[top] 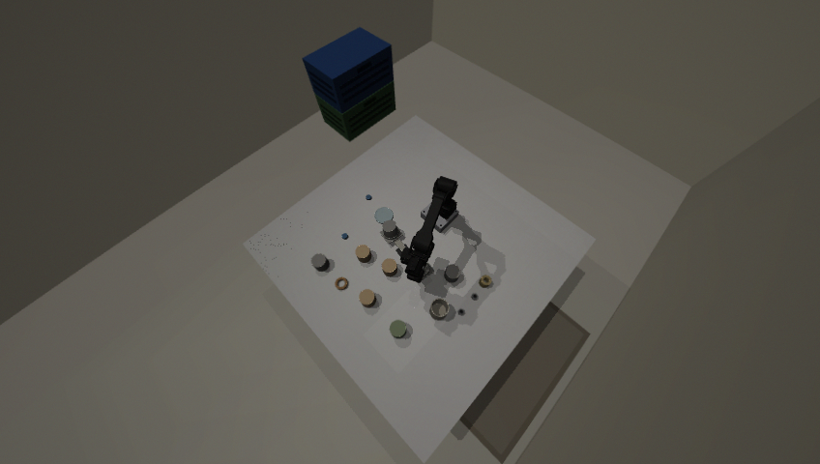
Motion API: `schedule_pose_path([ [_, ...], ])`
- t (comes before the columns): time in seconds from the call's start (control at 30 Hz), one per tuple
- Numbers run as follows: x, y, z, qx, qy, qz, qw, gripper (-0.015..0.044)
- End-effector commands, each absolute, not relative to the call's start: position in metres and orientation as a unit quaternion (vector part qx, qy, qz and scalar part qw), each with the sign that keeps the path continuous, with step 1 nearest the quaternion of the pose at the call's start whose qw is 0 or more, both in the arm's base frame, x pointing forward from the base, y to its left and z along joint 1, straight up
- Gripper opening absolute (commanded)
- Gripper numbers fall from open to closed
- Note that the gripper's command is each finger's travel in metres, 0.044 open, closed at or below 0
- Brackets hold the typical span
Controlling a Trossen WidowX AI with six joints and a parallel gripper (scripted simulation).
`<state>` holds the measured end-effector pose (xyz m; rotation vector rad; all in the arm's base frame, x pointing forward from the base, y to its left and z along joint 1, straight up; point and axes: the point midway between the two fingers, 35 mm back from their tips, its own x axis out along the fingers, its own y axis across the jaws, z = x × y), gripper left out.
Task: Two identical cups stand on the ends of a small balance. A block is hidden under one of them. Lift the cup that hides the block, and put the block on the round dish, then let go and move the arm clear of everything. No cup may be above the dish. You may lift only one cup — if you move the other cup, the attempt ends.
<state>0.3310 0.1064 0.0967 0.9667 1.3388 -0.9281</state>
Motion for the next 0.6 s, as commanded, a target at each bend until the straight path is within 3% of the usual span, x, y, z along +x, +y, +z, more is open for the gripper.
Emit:
schedule_pose_path([
  [0.0,0.330,0.105,0.089,0.413,0.574,-0.402,0.583,0.0260],
  [0.47,0.329,0.105,0.069,0.413,0.574,-0.402,0.583,0.0260],
  [0.57,0.329,0.105,0.069,0.413,0.574,-0.402,0.583,0.0181],
])
